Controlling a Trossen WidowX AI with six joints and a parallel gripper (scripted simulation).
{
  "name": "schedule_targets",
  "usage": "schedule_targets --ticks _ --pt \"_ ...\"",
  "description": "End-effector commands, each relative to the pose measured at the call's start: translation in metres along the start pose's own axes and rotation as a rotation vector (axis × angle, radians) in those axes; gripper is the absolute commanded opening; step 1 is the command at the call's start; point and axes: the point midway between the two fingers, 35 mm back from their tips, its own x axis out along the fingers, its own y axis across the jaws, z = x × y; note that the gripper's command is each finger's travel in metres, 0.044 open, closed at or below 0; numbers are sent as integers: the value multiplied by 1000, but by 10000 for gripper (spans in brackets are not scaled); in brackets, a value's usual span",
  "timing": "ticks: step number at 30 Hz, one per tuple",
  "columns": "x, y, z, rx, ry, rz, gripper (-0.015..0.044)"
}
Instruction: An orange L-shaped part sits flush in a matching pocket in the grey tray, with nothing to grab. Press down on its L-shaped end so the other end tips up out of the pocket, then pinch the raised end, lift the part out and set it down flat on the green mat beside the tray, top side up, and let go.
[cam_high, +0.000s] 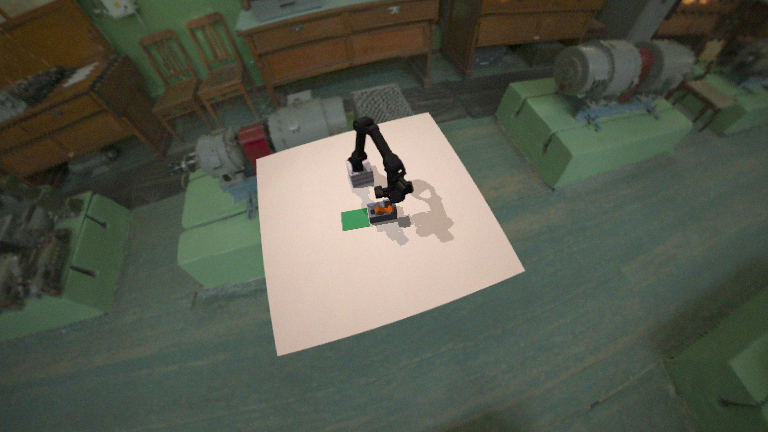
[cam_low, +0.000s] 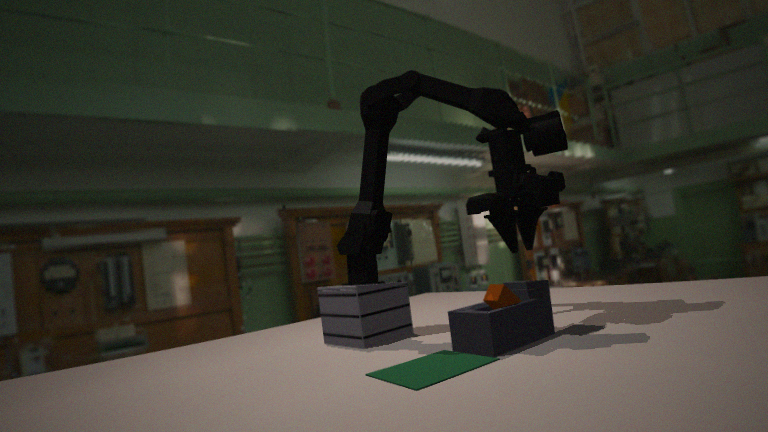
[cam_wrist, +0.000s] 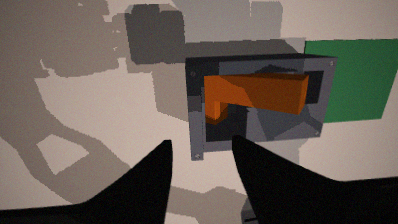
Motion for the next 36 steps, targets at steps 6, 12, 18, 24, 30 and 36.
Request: schedule_targets --ticks 6,12,18,24,30,36 --pt "-2 1 1 0 -9 4 180" --pt "-2 1 1 0 -9 4 180" --pt "-2 1 1 0 -9 4 180" --pt "-2 -6 3 -130 -8 2 280" --pt "-2 -30 7 -606 -3 -5 280" --pt "-3 -56 10 -1112 5 -9 280"
